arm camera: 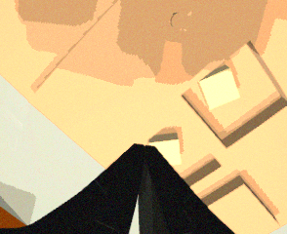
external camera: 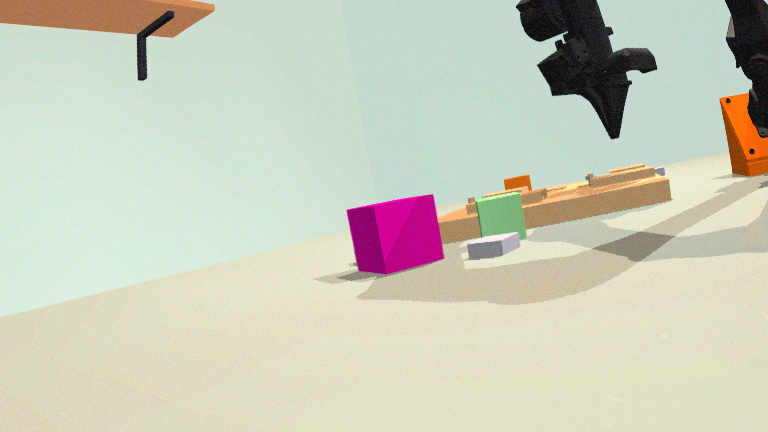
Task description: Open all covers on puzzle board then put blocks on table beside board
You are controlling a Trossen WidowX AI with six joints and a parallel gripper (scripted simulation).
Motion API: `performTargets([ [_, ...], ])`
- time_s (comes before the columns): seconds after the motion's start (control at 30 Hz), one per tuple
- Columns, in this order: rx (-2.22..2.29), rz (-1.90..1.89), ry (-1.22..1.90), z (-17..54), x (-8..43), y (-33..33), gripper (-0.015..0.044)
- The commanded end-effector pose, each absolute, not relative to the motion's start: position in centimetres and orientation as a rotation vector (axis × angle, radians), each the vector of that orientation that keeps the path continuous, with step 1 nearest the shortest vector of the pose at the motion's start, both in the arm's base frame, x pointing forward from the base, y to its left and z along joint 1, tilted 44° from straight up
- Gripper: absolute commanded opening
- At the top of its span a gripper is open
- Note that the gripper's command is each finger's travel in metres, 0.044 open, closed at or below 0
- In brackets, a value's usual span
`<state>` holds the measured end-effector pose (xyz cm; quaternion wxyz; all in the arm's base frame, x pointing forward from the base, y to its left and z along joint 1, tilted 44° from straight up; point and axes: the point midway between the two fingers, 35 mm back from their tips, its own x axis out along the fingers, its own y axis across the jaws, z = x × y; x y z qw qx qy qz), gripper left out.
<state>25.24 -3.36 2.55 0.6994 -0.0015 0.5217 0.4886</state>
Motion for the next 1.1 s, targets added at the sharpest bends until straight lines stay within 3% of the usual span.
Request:
performTargets([
  [0.0,0.491,0.686,1.461,3.6,27.6,-2.6,0.0000],
  [0.5,1.249,-0.114,1.736,5.7,31.1,-0.9,0.0000],
  [1.07,1.926,-1.074,1.709,8.0,34.0,1.3,0.0000],
])
